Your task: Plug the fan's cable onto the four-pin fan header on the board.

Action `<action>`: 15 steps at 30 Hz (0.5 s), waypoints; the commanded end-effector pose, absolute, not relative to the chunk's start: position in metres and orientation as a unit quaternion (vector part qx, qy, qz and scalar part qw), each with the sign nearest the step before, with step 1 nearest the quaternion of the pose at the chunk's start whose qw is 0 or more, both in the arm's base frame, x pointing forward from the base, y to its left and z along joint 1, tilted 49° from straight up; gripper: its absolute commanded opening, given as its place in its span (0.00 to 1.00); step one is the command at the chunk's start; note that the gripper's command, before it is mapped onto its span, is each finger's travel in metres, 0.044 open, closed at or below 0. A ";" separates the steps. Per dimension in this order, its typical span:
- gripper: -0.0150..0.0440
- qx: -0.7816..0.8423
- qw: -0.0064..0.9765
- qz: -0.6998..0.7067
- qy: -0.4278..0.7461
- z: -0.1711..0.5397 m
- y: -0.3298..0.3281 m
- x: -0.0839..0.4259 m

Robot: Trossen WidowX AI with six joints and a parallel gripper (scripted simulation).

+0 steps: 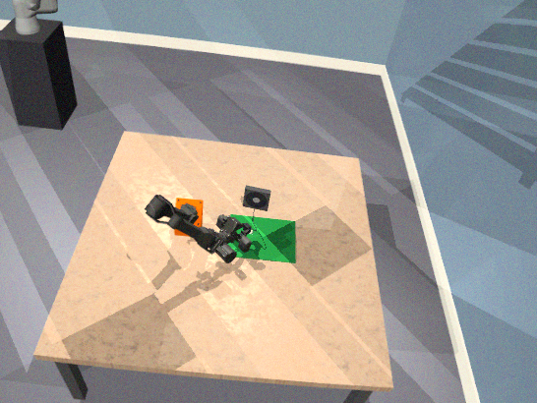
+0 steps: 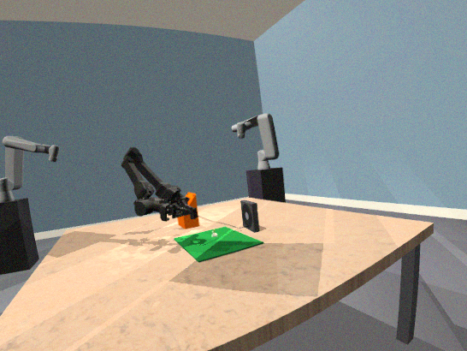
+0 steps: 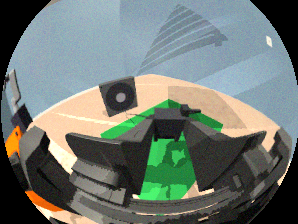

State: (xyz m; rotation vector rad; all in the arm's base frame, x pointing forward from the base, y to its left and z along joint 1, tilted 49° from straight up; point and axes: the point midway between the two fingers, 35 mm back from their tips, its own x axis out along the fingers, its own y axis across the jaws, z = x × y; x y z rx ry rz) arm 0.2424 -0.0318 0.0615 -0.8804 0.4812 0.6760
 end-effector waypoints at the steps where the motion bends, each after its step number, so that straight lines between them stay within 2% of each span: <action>1: 0.25 -0.413 0.823 0.315 0.229 0.063 -0.032 0.243; 15: 0.25 -0.414 0.823 0.318 0.226 0.065 -0.028 0.242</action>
